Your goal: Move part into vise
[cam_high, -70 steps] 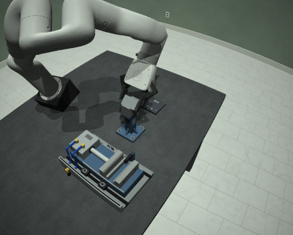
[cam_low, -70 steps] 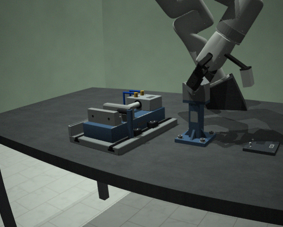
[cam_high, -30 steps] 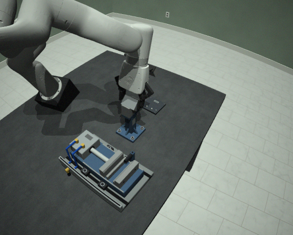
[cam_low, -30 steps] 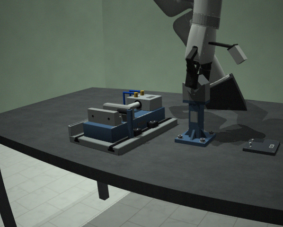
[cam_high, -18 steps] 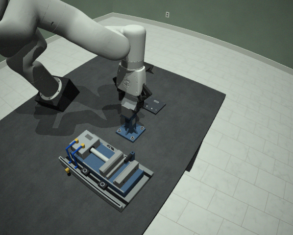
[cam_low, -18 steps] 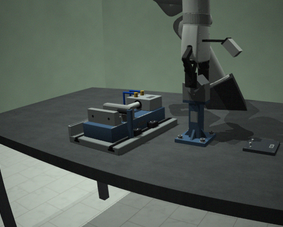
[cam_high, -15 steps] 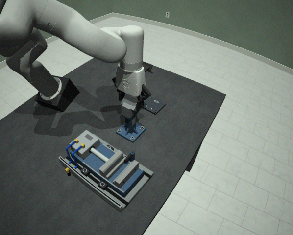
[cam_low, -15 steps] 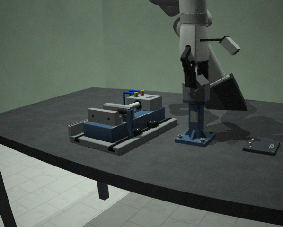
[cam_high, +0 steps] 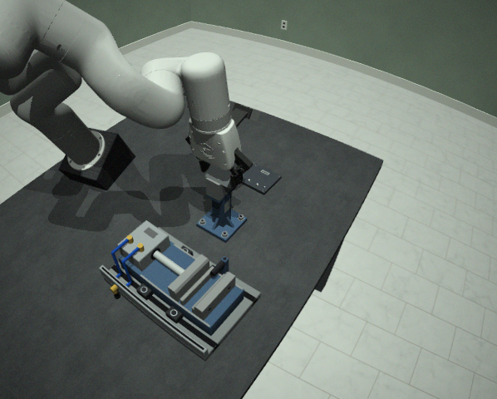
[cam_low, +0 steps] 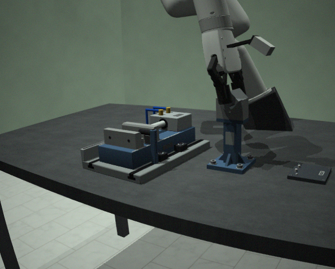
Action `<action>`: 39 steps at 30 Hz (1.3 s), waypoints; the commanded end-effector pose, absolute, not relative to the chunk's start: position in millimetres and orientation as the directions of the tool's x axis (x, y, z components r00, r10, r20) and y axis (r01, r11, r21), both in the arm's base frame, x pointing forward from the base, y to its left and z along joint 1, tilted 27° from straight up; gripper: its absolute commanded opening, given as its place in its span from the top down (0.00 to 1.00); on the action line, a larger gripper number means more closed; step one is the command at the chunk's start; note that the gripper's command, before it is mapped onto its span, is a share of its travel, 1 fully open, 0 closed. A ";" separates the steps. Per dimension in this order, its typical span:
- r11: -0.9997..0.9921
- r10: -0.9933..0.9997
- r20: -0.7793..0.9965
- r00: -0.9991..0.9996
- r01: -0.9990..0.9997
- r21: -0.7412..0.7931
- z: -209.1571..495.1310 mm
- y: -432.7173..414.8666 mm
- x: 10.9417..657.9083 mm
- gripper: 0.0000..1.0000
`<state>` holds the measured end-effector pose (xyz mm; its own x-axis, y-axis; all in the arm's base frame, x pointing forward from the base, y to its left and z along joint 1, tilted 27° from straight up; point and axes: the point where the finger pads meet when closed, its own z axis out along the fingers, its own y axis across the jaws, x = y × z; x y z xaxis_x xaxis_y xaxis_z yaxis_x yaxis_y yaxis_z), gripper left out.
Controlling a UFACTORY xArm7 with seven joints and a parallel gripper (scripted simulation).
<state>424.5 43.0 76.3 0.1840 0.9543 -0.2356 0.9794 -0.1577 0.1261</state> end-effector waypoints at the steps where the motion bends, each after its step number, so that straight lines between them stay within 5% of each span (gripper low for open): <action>1: -0.154 0.970 -0.171 0.174 0.980 0.125 77.3 43.7 425.0 0.11; 39: -0.154 0.985 0.103 0.142 0.980 0.125 77.5 40.5 424.6 0.11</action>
